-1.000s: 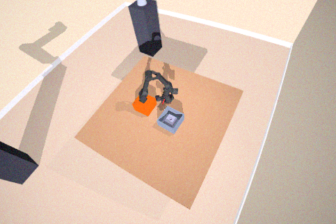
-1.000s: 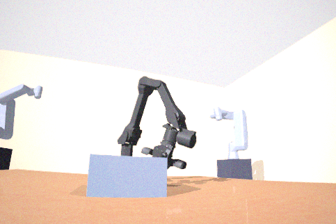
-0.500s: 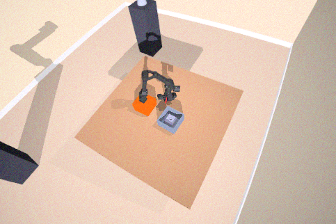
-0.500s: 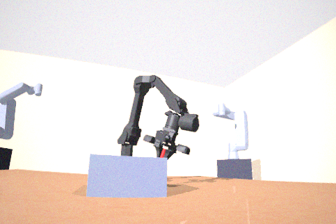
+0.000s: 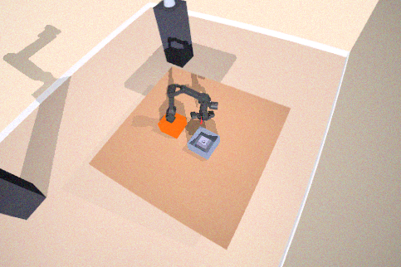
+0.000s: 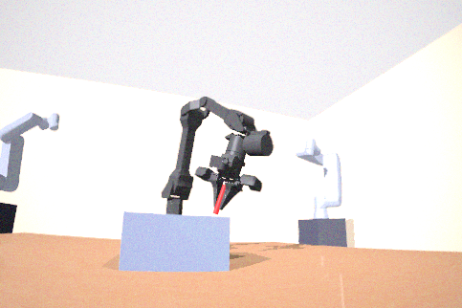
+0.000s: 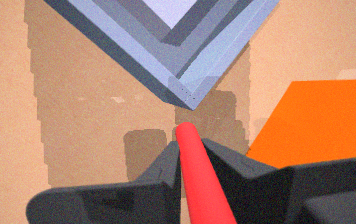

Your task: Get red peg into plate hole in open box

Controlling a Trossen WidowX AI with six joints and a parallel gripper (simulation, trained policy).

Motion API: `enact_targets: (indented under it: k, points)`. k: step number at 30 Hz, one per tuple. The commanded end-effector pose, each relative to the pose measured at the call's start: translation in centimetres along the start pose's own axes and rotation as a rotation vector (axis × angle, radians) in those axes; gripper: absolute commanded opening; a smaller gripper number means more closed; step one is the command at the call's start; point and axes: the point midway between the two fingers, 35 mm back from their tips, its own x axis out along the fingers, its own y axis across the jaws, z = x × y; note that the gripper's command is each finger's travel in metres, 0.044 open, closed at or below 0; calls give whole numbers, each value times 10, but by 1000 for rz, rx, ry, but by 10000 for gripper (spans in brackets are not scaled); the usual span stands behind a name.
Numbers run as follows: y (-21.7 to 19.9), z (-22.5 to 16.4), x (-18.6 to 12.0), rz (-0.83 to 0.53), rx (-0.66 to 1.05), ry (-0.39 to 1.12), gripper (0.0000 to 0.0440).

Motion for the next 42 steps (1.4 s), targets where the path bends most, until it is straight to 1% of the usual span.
enact_targets:
  k: [1, 10, 21, 28, 33, 35, 40, 42]
  points:
    - [1, 17, -6, 7, 37, -18, 0]
    - [-1, 64, -4, 18, 121, -37, 0]
    - [-6, 118, 18, 33, 151, -33, 0]
    - [-6, 139, 39, 54, 120, -3, 0]
    - [-5, 143, 57, 68, 79, 28, 3]
    - [-5, 142, 64, 67, 61, 48, 28]
    - [-5, 139, 80, 66, 35, 94, 142]
    - [-4, 144, 83, 73, 24, 100, 153]
